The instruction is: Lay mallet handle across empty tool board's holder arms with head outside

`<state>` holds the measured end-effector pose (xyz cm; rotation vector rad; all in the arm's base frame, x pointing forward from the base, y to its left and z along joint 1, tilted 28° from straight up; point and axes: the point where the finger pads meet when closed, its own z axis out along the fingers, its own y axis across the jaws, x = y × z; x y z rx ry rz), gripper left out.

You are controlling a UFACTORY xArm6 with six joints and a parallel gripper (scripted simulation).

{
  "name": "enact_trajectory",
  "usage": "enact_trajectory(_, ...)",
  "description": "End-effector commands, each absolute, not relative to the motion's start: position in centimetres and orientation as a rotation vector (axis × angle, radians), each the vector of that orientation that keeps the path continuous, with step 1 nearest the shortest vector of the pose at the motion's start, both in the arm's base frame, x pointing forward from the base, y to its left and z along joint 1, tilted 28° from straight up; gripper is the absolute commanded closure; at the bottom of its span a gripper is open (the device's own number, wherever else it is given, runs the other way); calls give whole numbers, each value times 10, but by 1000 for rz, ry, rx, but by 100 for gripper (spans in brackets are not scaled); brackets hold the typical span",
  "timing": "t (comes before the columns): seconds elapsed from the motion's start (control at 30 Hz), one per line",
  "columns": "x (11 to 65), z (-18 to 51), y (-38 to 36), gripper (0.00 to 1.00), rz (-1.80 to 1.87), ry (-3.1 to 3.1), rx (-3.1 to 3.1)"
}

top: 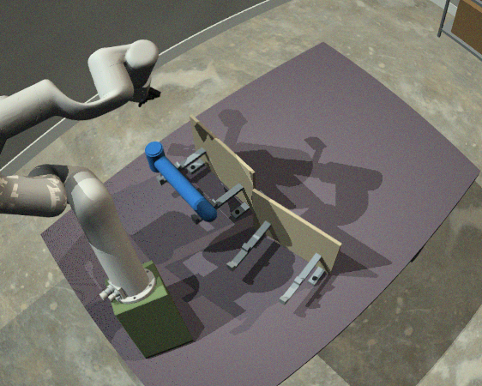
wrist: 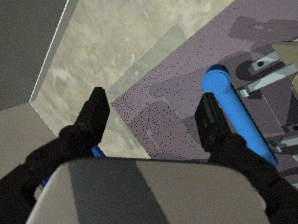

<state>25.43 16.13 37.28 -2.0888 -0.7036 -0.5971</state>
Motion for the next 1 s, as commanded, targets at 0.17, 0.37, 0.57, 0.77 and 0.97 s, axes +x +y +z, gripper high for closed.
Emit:
enact_trajectory(0.17, 255, 374, 161, 0, -600, -705, -2089)
enact_trajectory(0.37, 255, 374, 161, 0, -600, -705, -2089)
enact_trajectory(0.57, 255, 373, 161, 0, -601, -706, -2090)
enact_trajectory(0.77, 269, 321, 145, 0, -646, -905, -2176)
enact_trajectory(0.97, 276, 282, 131, 0, -665, -1104, -2225)
